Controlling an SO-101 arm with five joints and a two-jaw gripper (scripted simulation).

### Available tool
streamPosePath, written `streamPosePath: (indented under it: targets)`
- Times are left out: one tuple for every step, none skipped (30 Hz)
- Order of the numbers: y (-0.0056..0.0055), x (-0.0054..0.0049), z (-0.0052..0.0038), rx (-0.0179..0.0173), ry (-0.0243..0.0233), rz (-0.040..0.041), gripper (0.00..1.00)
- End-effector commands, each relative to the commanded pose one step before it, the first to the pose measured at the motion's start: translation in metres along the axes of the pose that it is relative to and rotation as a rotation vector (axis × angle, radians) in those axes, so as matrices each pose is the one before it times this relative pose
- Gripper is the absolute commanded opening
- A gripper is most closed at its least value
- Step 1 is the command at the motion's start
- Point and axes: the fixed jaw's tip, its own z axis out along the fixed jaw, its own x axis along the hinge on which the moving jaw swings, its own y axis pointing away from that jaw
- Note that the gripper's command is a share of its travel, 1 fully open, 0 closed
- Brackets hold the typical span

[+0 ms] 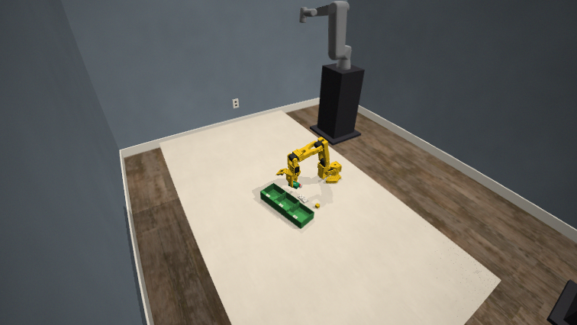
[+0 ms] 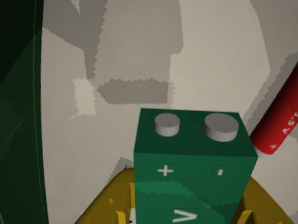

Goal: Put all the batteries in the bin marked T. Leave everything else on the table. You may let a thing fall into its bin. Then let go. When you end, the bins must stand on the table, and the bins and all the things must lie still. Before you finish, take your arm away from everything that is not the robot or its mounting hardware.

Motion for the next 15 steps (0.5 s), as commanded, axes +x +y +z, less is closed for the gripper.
streamPosePath:
  targets:
    - [0.00545, -0.00483, -0.018567, -0.06777, -0.03454, 0.00537, 0.00]
    - [-0.00003, 0.00001, -0.000116, 0.00000, 0.00000, 0.00000, 0.00]
    - [0.00000, 0.00001, -0.000018, 0.00000, 0.00000, 0.00000, 0.00]
    - [0.00000, 0.00000, 0.000000, 0.00000, 0.00000, 0.00000, 0.00]
    - [0.00000, 0.00000, 0.000000, 0.00000, 0.00000, 0.00000, 0.00]
    - [0.00001, -0.00001, -0.000006, -0.00002, -0.00002, -0.00009, 0.00]
    - [0.00005, -0.00003, -0.000044, -0.00007, -0.00001, -0.00060, 0.00]
    - [0.00014, -0.00006, -0.000103, -0.00018, -0.00011, -0.00154, 0.00]
    - [0.00024, -0.00011, -0.000191, -0.00030, -0.00016, -0.00280, 0.00]
    - [0.00037, -0.00018, -0.000294, -0.00048, -0.00027, -0.00424, 0.00]
    - [0.00051, -0.00024, -0.000403, -0.00067, -0.00037, -0.00588, 0.00]
    - [0.00064, -0.00031, -0.000512, -0.00085, -0.00048, -0.00754, 0.00]
    - [0.00079, -0.00039, -0.000619, -0.00104, -0.00058, -0.00918, 0.00]
    - [0.00090, -0.00045, -0.000728, -0.00119, -0.00069, -0.01078, 0.00]
    - [0.00101, -0.00053, -0.000814, -0.00135, -0.00080, -0.01226, 0.00]
